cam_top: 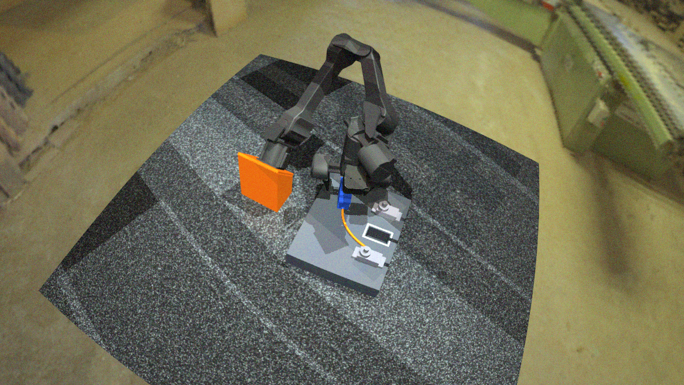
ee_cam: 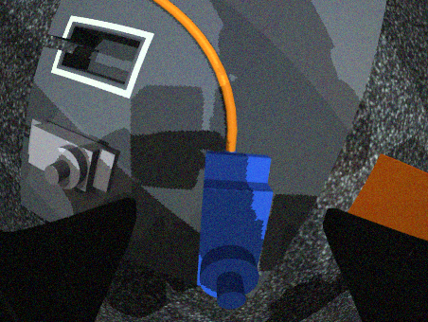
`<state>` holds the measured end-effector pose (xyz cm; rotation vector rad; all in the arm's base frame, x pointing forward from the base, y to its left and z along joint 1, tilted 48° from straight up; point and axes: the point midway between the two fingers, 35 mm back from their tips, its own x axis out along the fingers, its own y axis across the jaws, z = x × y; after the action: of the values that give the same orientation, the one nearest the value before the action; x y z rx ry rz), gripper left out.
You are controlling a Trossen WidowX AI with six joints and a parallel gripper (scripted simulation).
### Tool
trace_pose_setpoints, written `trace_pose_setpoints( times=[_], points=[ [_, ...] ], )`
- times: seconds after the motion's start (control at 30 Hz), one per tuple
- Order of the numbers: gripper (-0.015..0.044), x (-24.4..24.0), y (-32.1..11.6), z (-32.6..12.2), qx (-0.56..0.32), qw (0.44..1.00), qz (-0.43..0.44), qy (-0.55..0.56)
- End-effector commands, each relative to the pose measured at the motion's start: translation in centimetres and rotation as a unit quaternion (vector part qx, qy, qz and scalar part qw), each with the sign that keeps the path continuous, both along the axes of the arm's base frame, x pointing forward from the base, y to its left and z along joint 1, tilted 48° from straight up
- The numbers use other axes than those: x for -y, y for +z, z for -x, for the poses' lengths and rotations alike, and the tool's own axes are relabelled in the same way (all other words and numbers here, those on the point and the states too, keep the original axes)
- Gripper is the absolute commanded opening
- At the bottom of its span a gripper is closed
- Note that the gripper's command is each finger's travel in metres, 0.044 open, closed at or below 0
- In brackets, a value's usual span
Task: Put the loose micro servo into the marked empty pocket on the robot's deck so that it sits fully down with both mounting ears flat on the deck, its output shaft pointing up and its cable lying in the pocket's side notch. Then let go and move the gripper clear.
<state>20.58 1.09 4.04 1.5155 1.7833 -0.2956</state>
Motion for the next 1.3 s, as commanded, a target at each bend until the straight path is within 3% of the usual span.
trace_pose_setpoints(
  times=[0.0,0.13,0.5,0.7,0.83,1.27],
  points=[
    [0.0440,-0.4,-0.3,0.0,-0.002,1.000,-0.002,-0.002],
    [0.0440,-0.7,-0.6,0.0,-0.002,1.000,-0.002,-0.002],
    [0.0151,-0.7,-0.6,0.0,-0.002,1.000,-0.002,-0.002],
    [0.0111,-0.7,-0.6,0.0,-0.002,1.000,-0.002,-0.002],
    [0.0006,-0.2,-0.1,0.0,-0.002,1.000,-0.001,-0.003],
    [0.0000,1.3,1.7,0.7,-0.002,1.000,-0.001,-0.002]
  ],
)
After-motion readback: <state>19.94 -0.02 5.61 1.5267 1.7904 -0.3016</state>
